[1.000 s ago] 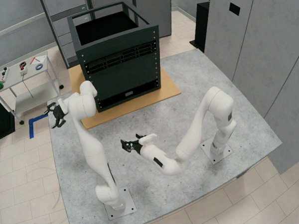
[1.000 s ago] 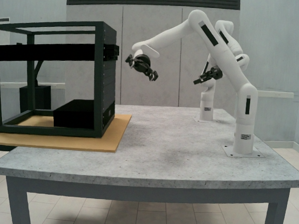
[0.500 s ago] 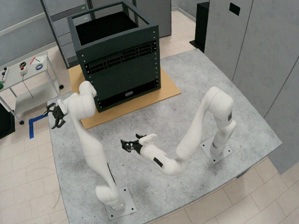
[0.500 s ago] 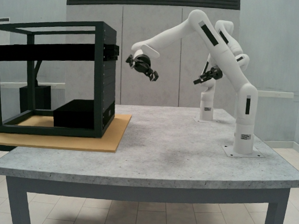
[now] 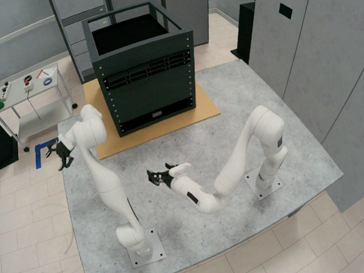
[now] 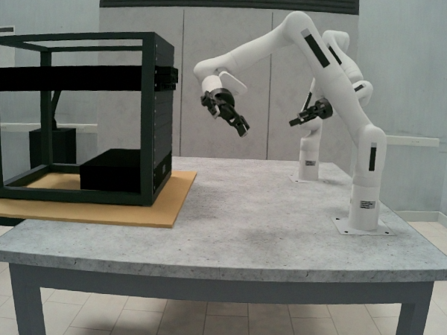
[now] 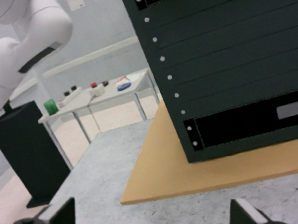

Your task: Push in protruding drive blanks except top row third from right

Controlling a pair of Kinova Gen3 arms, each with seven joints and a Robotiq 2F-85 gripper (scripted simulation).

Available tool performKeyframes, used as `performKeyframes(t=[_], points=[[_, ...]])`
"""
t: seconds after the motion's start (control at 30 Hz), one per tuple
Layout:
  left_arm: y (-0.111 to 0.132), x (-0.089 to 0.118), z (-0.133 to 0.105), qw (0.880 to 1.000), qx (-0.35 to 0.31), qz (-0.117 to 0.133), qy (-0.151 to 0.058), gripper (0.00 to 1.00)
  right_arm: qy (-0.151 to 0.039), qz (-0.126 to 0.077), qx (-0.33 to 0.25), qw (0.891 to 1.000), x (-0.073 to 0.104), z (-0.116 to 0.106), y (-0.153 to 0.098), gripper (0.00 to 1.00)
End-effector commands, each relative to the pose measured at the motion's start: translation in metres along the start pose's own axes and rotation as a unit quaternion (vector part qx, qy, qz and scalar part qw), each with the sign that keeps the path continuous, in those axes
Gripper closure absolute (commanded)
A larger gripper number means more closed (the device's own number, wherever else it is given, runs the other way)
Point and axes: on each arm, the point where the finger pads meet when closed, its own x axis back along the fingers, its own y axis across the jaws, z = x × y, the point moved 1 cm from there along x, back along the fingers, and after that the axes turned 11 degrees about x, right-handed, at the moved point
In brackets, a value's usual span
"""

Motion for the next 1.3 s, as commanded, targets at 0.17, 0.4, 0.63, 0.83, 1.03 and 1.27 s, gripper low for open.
performKeyframes(t=[0.17, 0.4, 0.63, 0.83, 1.03, 1.27], points=[[-0.03, -0.089, 0.038, 0.989, 0.078, 0.125, 0.025, 0.002, 0.0, 0.0, -0.001, 1.0, 0.0, 0.001, 0.0, 0.002], [-0.049, -0.123, 0.055, 0.975, 0.12, 0.184, 0.037, 0.002, 0.0, 0.0, 0.001, 1.0, 0.0, 0.001, 0.0, 0.002], [-0.068, -0.149, 0.069, 0.958, 0.159, 0.232, 0.047, 0.002, 0.001, 0.0, 0.011, 1.0, -0.002, 0.002, -0.001, 0.002], [-0.076, -0.159, 0.076, 0.95, 0.177, 0.252, 0.051, 0.002, 0.002, 0.0, 0.022, 1.0, -0.004, 0.003, -0.002, 0.002], [-0.092, -0.179, 0.089, 0.93, 0.215, 0.293, 0.061, 0.002, 0.006, -0.007, 0.052, 0.999, -0.011, 0.007, 0.0, 0.002], [-0.109, -0.198, 0.102, 0.905, 0.256, 0.331, 0.07, 0.002, 0.014, -0.018, 0.106, 0.994, -0.023, 0.017, 0.003, 0.002]])
